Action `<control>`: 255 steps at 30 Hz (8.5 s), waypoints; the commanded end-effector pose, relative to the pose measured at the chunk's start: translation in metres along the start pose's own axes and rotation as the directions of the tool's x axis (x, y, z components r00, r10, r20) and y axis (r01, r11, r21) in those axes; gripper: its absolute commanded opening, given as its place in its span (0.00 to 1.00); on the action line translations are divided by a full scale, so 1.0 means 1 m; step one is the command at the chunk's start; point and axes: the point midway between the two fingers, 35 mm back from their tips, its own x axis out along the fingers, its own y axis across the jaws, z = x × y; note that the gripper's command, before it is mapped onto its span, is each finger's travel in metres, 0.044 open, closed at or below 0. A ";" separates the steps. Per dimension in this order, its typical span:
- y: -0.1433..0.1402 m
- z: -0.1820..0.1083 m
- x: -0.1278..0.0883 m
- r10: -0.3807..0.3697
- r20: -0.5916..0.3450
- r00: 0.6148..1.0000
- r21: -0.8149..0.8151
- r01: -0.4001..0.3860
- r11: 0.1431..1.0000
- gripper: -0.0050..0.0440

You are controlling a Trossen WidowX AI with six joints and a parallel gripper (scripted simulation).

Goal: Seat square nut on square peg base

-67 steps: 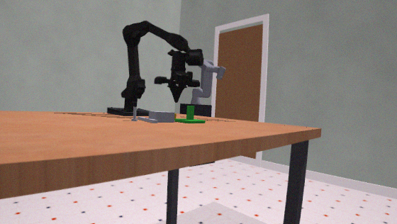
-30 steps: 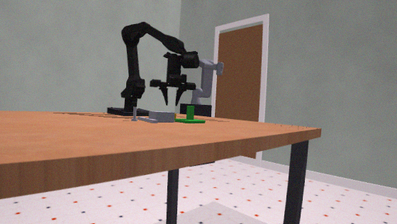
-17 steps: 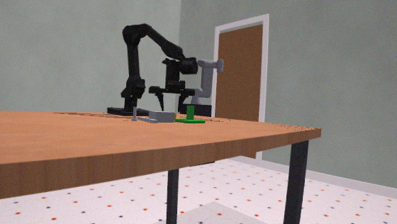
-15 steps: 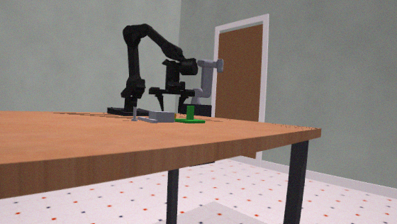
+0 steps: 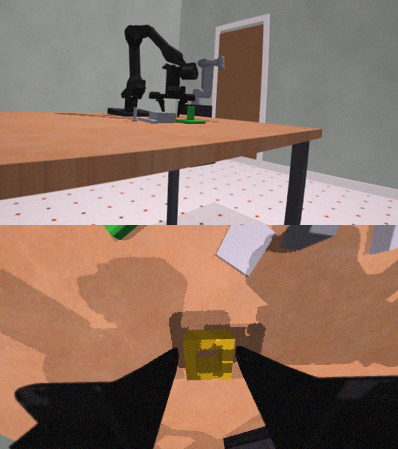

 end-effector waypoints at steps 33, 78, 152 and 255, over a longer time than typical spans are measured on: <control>0.007 0.006 -0.042 0.011 0.006 1.000 0.002 -0.011 1.000 0.09; 0.011 0.020 -0.124 0.011 0.007 1.000 -0.069 -0.011 0.998 0.00; 0.047 0.145 -0.069 0.013 0.015 1.000 -0.457 -0.004 0.890 0.00; 0.048 0.146 -0.051 0.012 0.018 1.000 -0.453 -0.002 0.892 0.00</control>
